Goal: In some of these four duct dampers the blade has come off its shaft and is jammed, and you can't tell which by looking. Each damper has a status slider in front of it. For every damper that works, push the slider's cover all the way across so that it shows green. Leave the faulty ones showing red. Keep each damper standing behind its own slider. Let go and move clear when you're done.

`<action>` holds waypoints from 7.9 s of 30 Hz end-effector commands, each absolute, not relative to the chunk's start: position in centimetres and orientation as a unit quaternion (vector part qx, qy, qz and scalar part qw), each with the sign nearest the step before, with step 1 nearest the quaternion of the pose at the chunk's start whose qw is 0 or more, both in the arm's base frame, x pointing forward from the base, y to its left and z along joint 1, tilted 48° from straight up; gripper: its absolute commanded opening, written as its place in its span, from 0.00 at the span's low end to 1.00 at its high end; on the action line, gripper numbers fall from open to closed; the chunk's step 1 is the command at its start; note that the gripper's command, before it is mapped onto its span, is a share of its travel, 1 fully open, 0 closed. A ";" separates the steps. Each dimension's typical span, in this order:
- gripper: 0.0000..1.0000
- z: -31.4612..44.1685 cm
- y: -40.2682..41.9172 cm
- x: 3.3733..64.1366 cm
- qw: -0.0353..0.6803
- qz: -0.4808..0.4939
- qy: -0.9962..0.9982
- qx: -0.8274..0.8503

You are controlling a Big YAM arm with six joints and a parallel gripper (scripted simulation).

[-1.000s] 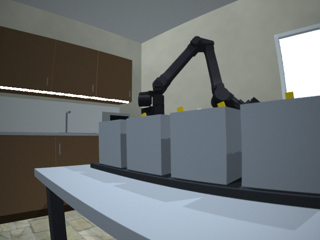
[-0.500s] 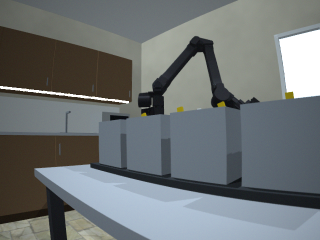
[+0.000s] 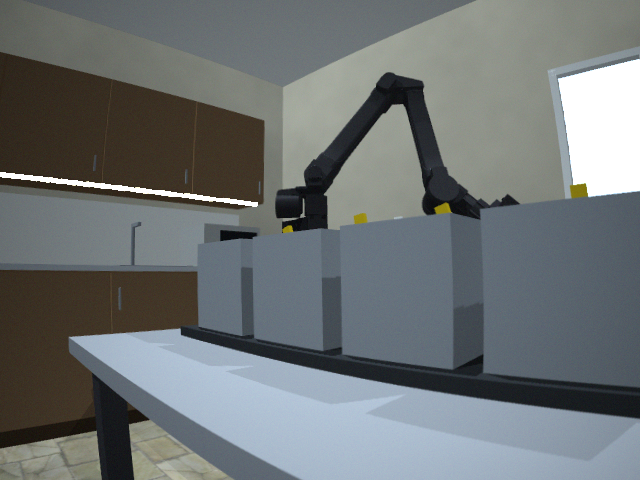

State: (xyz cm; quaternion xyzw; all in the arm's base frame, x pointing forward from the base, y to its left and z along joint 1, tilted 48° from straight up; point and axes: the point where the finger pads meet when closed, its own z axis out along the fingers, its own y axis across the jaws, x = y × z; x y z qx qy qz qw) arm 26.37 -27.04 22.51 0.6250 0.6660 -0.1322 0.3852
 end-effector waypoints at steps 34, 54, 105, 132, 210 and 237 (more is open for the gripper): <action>0.00 21.9 -28.3 26.8 0.384 -0.136 0.667 0.624; 0.00 21.9 -28.3 26.8 0.384 -0.136 0.667 0.624; 0.00 21.5 -28.1 26.4 0.383 -0.136 0.667 0.624; 0.00 22.0 -28.1 26.4 0.388 -0.136 0.665 0.623; 0.00 22.4 -28.3 26.6 0.389 -0.136 0.665 0.623; 0.00 20.6 -28.7 26.8 0.380 -0.136 0.669 0.625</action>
